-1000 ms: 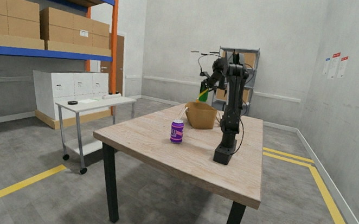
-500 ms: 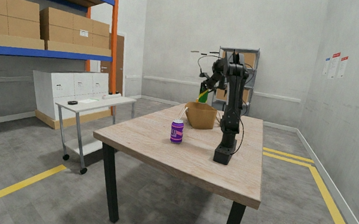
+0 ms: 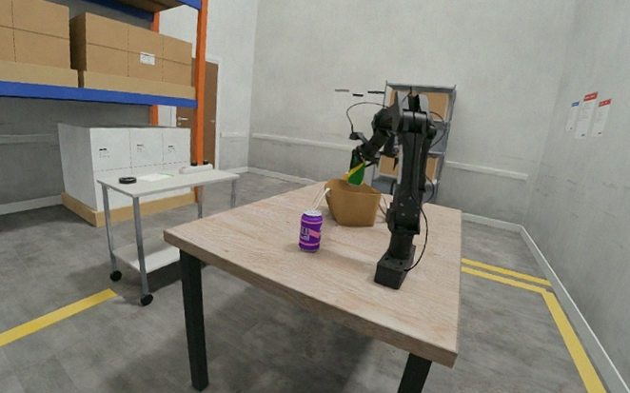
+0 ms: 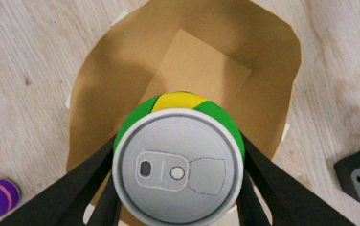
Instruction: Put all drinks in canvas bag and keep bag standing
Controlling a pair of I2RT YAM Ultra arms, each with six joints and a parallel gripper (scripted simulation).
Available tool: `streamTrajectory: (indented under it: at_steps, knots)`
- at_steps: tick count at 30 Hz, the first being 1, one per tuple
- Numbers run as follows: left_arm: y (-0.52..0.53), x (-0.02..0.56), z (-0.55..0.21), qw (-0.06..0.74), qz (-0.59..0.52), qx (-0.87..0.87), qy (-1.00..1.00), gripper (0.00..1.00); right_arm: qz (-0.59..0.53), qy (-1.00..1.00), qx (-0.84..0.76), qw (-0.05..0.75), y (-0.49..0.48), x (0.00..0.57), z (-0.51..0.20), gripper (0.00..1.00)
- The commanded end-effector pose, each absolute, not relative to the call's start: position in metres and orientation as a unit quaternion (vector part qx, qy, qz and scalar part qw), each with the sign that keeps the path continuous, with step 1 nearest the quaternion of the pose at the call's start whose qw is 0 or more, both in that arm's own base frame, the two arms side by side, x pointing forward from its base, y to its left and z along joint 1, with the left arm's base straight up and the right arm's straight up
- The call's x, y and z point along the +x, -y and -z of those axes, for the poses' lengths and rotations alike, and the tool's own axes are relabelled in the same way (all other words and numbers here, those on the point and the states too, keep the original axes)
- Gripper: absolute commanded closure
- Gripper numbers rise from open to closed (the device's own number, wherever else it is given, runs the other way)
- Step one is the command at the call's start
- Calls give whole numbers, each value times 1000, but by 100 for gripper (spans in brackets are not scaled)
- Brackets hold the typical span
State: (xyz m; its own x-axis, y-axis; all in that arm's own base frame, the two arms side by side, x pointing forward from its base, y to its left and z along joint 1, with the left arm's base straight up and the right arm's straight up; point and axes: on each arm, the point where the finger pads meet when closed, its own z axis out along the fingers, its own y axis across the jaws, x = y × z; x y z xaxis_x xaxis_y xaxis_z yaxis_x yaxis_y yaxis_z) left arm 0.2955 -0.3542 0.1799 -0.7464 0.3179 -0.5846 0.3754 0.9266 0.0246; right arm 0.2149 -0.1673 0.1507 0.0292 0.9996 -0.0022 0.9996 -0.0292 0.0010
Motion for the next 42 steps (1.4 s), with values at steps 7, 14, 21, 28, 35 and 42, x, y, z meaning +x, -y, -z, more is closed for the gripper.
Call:
streamTrajectory:
  at_steps: [7,14,21,28,35,42]
  knots:
    - [363,307,-230,375,101,160,-907,30,5,-696,718,25,168,213,-161,0]
    - [364,306,-217,373,100,162,-908,30,5,-696,718,25,168,213,-161,0]
    - [365,306,-206,372,100,164,-908,30,5,-696,718,25,168,213,-161,0]
    - [366,304,-194,367,96,167,-910,30,5,-696,718,25,168,213,-161,0]
    - [366,306,-185,368,97,165,-910,30,5,-696,718,25,168,213,-161,0]
    - [371,308,-166,357,85,171,-915,30,5,-696,718,25,168,213,-161,0]
